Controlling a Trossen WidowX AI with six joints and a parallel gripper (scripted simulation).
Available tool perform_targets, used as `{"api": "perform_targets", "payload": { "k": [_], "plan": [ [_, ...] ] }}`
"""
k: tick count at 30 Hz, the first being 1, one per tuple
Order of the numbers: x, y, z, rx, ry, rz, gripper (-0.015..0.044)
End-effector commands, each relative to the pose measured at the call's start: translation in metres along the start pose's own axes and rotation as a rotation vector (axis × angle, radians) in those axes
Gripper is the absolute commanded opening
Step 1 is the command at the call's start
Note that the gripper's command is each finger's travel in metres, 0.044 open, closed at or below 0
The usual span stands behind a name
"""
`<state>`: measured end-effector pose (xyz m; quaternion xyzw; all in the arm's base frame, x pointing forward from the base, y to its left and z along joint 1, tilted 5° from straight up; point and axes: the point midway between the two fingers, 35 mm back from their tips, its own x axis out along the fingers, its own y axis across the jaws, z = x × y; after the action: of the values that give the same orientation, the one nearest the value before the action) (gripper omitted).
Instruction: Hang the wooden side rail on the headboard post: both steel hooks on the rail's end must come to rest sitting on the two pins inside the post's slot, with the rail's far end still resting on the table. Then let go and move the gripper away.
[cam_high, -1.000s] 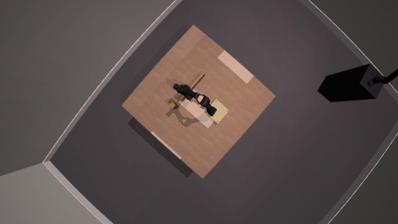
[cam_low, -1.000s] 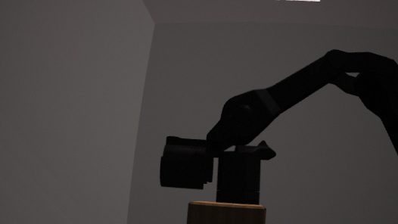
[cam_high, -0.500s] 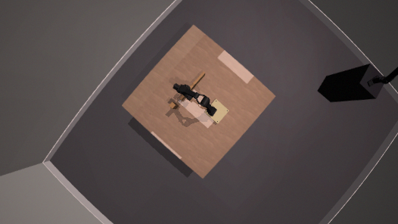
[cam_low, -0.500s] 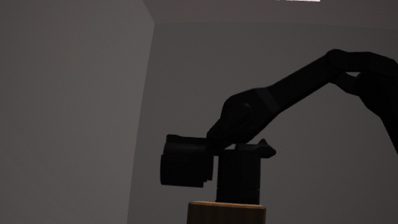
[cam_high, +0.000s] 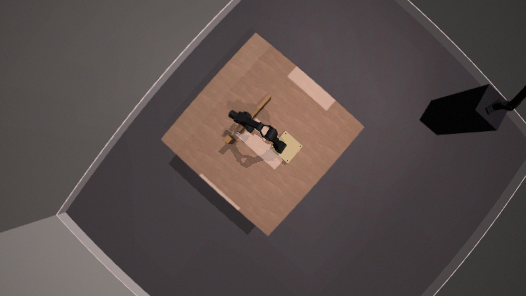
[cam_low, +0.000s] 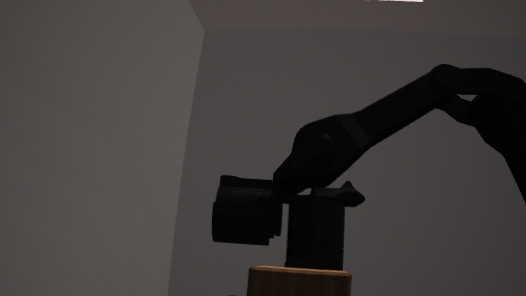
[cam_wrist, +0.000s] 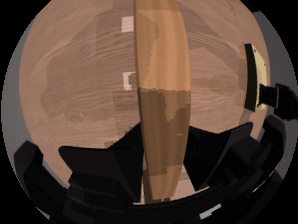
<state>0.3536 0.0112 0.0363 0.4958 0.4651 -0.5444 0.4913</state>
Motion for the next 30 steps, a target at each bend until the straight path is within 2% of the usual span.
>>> {"api": "perform_targets", "payload": {
  "k": [1,30],
  "plan": [
    [-0.007,0.0027,0.0003,0.001,-0.001,0.019,0.0],
    [-0.0044,0.0057,-0.0026,0.001,-0.001,0.019,0.0]
  ]
}}
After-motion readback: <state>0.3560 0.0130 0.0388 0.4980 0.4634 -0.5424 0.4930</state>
